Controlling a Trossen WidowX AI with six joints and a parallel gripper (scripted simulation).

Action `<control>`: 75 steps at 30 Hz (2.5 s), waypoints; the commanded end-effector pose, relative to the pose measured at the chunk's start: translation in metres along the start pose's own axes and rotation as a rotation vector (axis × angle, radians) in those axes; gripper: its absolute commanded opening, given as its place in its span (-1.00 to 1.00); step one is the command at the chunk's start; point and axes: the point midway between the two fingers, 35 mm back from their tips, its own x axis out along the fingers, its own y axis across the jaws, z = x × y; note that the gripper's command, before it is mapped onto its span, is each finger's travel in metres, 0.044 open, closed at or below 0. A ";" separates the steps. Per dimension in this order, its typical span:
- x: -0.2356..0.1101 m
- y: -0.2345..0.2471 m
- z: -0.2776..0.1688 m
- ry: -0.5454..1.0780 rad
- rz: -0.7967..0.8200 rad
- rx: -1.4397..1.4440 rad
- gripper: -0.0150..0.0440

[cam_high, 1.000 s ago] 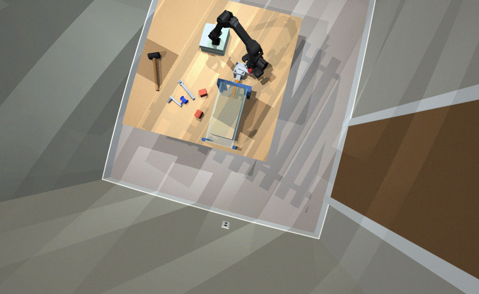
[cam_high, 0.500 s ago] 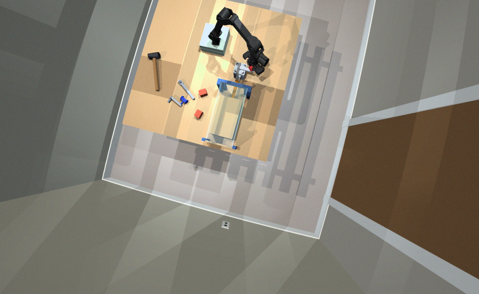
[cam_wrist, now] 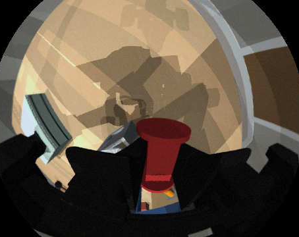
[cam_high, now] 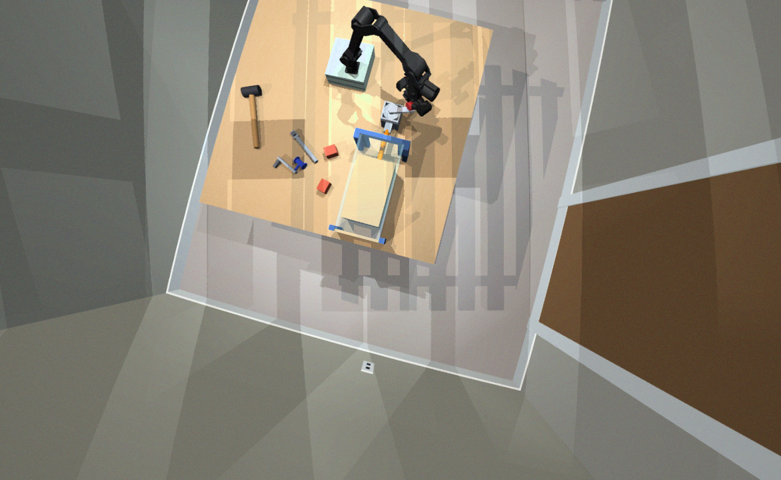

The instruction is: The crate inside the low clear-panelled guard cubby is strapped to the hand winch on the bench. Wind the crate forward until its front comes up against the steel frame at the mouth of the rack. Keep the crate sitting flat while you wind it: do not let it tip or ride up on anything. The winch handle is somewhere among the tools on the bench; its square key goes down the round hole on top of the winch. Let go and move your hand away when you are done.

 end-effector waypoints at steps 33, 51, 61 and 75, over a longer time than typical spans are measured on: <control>0.001 0.064 0.018 -0.014 0.034 -0.006 -0.49; 0.001 0.091 0.012 -0.013 0.036 -0.006 -0.49; 0.001 0.105 0.005 -0.013 0.037 -0.006 -0.49; 0.000 0.123 -0.007 -0.012 0.039 -0.006 -0.49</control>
